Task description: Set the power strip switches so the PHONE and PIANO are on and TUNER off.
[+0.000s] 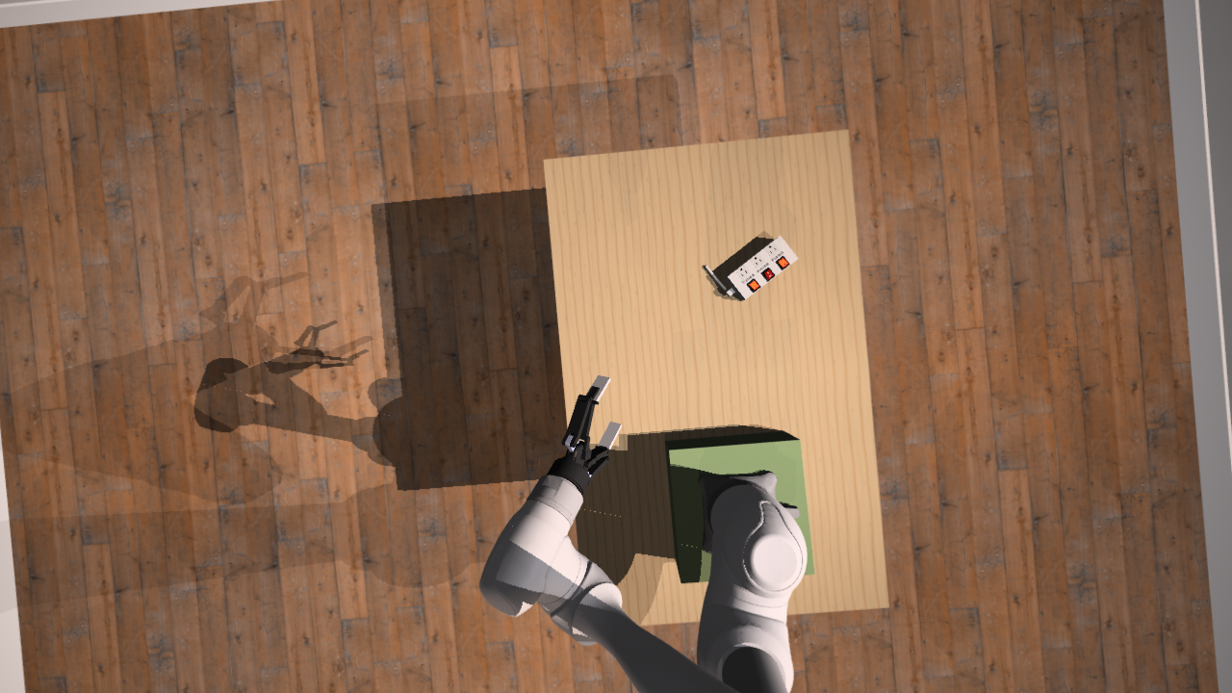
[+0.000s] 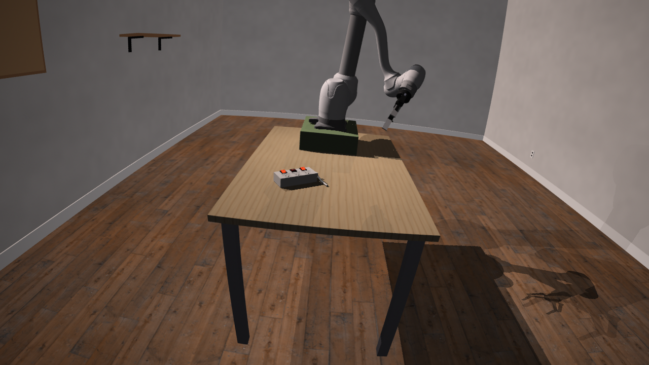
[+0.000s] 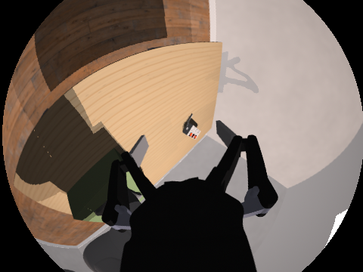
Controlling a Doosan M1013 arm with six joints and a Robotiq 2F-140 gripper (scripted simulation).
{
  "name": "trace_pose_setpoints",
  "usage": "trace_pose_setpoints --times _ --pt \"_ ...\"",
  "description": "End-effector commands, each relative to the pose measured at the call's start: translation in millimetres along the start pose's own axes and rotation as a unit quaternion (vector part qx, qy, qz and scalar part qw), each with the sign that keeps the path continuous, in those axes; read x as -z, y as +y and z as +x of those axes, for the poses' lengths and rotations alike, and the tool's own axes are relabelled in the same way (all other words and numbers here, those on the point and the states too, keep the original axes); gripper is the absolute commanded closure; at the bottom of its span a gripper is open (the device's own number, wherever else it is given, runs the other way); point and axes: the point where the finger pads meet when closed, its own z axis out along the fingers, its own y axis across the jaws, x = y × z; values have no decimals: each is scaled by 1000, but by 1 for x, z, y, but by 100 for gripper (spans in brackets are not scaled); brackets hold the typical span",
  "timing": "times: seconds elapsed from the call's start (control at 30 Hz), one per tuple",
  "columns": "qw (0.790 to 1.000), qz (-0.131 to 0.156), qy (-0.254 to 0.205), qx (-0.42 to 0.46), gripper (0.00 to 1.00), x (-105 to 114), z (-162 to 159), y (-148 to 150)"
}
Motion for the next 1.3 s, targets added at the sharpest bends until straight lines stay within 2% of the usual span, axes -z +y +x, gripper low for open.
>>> trace_pose_setpoints --times 0.0,0.53,0.57,1.27 --pt "1000 0 0 0 0 0 0 0" --pt "1000 0 0 0 0 0 0 0" --pt "1000 0 0 0 100 0 0 0" --pt "1000 0 0 0 100 0 0 0"
